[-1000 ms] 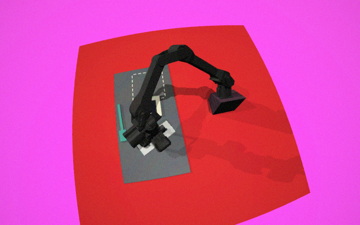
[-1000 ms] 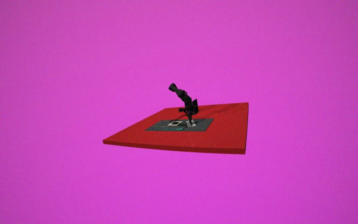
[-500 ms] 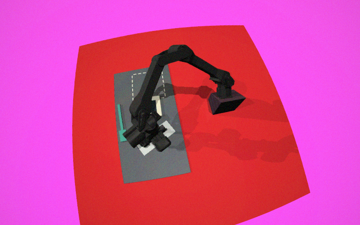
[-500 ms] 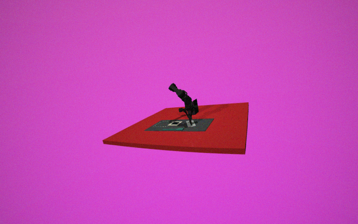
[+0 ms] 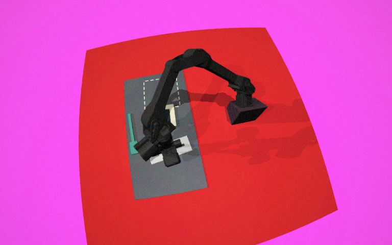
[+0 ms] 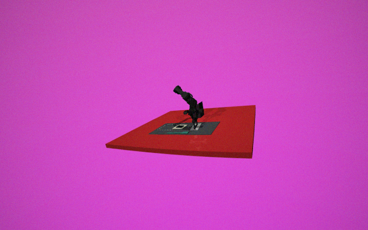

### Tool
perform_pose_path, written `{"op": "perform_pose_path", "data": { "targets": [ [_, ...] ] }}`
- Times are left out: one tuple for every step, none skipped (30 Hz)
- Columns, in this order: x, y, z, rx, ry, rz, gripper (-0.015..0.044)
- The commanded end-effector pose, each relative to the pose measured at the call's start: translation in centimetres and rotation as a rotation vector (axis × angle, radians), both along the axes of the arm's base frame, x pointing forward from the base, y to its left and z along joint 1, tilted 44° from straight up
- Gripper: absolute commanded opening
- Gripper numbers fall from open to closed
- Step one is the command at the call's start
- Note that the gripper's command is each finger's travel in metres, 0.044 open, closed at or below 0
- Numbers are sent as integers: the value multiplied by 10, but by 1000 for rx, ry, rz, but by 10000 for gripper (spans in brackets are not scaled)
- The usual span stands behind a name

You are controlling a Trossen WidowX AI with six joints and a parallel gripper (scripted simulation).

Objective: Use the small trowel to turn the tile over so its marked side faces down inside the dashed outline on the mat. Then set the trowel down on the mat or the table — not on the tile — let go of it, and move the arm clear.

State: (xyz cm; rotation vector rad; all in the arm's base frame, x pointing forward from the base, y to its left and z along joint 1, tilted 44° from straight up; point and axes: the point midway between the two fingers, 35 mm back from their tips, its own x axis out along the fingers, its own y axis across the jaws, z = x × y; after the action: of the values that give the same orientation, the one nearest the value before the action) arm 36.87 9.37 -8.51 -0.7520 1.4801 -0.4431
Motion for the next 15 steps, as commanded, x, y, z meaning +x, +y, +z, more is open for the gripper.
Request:
{"op": "perform_pose_path", "data": {
  "targets": [
    [0, -1, 0, 7, -77, -82, 130],
    [0, -1, 0, 9, -97, -103, 130],
    [0, -1, 0, 11, -117, -124, 130],
    [0, -1, 0, 13, -137, -146, 130],
    [0, -1, 0, 16, -158, -167, 130],
    [0, -1, 0, 18, -178, -188, 130],
    [0, -1, 0, 20, -198, -209, 130],
    [0, -1, 0, 22, -218, -230, 130],
    [0, -1, 0, 24, -238, -251, 130],
    [0, -1, 0, 26, -258, -273, 130],
    [0, -1, 0, 28, -279, -294, 130],
    [0, -1, 0, 30, -299, -315, 130],
    [0, -1, 0, 32, -319, -336, 130],
    [0, -1, 0, 35, -339, -357, 130],
    [0, -1, 0, 37, -359, -378, 130]
  ]
}}
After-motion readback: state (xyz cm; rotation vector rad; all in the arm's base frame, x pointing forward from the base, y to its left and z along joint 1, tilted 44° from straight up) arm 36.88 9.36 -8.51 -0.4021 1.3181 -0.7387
